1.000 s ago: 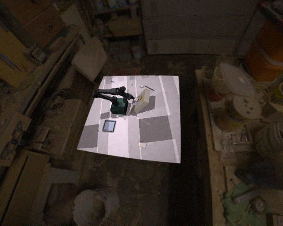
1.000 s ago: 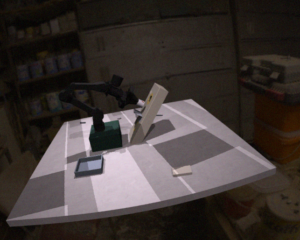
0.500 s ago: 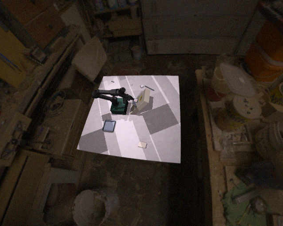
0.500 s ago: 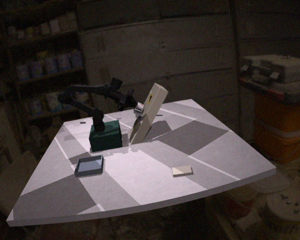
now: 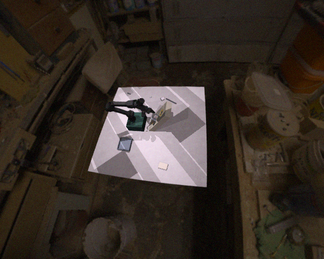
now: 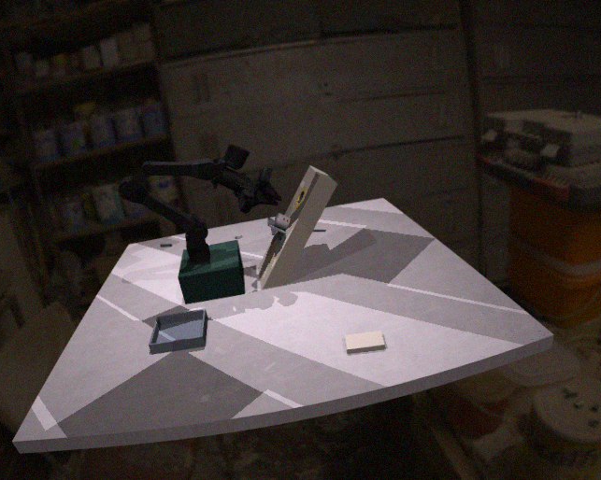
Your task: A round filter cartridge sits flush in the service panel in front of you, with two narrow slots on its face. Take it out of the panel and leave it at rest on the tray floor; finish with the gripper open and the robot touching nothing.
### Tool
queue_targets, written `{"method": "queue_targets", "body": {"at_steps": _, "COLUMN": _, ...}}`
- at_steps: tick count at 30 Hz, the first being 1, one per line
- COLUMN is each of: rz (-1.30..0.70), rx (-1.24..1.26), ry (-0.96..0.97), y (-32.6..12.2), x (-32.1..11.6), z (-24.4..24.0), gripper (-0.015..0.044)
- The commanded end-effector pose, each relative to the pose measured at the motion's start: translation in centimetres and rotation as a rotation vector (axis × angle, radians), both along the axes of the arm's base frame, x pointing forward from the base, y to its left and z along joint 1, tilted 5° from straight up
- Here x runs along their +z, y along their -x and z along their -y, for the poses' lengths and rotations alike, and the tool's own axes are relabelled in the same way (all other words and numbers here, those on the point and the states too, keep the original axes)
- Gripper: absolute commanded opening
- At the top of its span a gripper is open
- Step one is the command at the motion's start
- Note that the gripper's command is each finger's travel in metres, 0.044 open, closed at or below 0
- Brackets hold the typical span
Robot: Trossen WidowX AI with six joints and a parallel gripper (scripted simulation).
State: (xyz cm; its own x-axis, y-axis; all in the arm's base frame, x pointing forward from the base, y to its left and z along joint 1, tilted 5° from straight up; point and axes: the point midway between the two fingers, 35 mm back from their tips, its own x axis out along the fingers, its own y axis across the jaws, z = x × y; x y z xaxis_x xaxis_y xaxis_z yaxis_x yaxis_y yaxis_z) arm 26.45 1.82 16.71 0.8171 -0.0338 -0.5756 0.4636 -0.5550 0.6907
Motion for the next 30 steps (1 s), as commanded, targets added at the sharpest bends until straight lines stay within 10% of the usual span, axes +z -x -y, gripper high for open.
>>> {"method": "queue_targets", "body": {"at_steps": 1, "rz": 0.018, "rx": 0.0, "ry": 0.001, "y": -1.8, "x": 3.6, "z": -0.3, "gripper": 0.0118}}
{"method": "queue_targets", "body": {"at_steps": 4, "rz": 0.018, "rx": 0.0, "ry": 0.001, "y": -1.9, "x": 3.7, "z": -0.3, "gripper": 0.0118}}
{"method": "queue_targets", "body": {"at_steps": 15, "rz": 0.027, "rx": 0.0, "ry": -0.005, "y": -1.3, "x": 11.0, "z": -0.9, "gripper": 0.0406}}
{"method": "queue_targets", "body": {"at_steps": 19, "rz": -0.031, "rx": 0.146, "ry": 0.203, "y": -1.2, "x": 9.5, "z": -0.8, "gripper": 0.0305}}
{"method": "queue_targets", "body": {"at_steps": 30, "rz": -0.263, "rx": 0.906, "ry": 1.022, "y": 0.2, "x": 3.1, "z": -0.3, "gripper": 0.0305}}
